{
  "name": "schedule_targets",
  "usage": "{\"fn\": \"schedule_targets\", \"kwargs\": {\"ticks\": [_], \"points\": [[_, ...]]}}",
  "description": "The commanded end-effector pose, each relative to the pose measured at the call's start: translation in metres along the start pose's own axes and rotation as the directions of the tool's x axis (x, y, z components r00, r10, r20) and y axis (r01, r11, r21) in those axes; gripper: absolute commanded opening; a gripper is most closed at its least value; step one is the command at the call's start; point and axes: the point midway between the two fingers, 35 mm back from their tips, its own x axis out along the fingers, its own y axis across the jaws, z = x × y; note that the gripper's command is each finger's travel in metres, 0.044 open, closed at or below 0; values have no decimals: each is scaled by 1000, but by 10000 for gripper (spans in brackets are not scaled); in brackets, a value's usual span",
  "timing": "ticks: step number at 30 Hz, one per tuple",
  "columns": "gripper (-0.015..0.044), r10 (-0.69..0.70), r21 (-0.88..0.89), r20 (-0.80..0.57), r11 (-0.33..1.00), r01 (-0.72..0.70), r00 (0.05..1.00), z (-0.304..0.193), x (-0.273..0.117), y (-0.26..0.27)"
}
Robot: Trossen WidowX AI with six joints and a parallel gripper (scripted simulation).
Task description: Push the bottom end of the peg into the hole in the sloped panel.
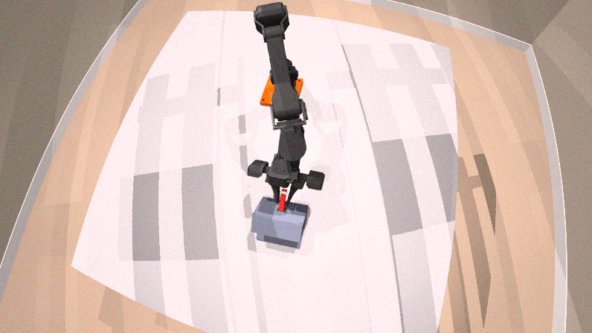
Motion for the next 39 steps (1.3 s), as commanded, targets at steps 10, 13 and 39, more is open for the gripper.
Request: {"fn": "schedule_targets", "kwargs": {"ticks": [10, 13, 39], "points": [[440, 0, -1, -1, 1000, 0, 1000, 1, -3, 0], [440, 0, -1, -1, 1000, 0, 1000, 1, -7, 1], [440, 4, -6, -8, 1000, -4, 1000, 5, -41, 3]]}}
